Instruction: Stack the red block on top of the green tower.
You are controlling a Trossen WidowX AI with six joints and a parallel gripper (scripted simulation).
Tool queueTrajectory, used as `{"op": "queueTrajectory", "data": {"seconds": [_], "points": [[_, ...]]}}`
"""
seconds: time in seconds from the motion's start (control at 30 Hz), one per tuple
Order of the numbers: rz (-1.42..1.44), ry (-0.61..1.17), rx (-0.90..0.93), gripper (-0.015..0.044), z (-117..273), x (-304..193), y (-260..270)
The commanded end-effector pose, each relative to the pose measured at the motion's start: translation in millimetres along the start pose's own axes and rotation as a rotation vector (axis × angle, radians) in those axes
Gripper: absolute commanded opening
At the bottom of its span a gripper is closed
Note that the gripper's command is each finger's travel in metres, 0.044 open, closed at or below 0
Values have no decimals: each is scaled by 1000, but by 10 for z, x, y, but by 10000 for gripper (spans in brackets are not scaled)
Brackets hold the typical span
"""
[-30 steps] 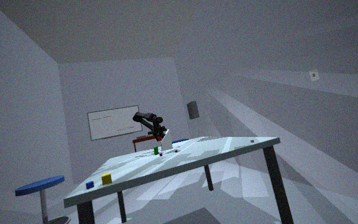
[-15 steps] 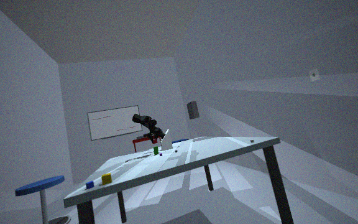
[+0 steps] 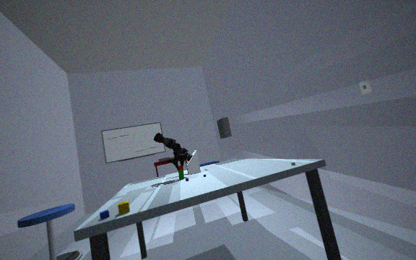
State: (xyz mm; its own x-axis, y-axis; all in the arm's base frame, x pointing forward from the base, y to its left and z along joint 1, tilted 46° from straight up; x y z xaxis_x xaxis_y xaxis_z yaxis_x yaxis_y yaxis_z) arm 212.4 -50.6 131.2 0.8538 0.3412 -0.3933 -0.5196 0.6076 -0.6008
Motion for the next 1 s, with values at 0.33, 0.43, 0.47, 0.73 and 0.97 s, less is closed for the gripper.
{"op": "queueTrajectory", "data": {"seconds": [0.33, 0.43, 0.47, 0.73, 0.97], "points": [[5, 1, -4, 0, -22, 3, 2], [5, 1, -4, 0, -26, 3, 2], [5, 1, -4, 0, -27, 3, 2], [5, 1, -4, 0, -20, 4, 2], [2, -1, -2, 157, -22, 2, 2]]}}
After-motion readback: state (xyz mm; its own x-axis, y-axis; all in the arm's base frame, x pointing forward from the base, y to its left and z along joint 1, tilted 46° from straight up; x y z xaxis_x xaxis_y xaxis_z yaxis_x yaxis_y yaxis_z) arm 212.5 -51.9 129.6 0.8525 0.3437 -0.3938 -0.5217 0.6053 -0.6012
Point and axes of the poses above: the point midway between the two fingers, 35 mm back from their tips, its own z axis back along the fingers, its own y axis across the jaws, x = y × z, the point moved 9 cm from there along z, back along the fingers, and after that the axes turned 5 degrees about z, right-handed, at the moved point
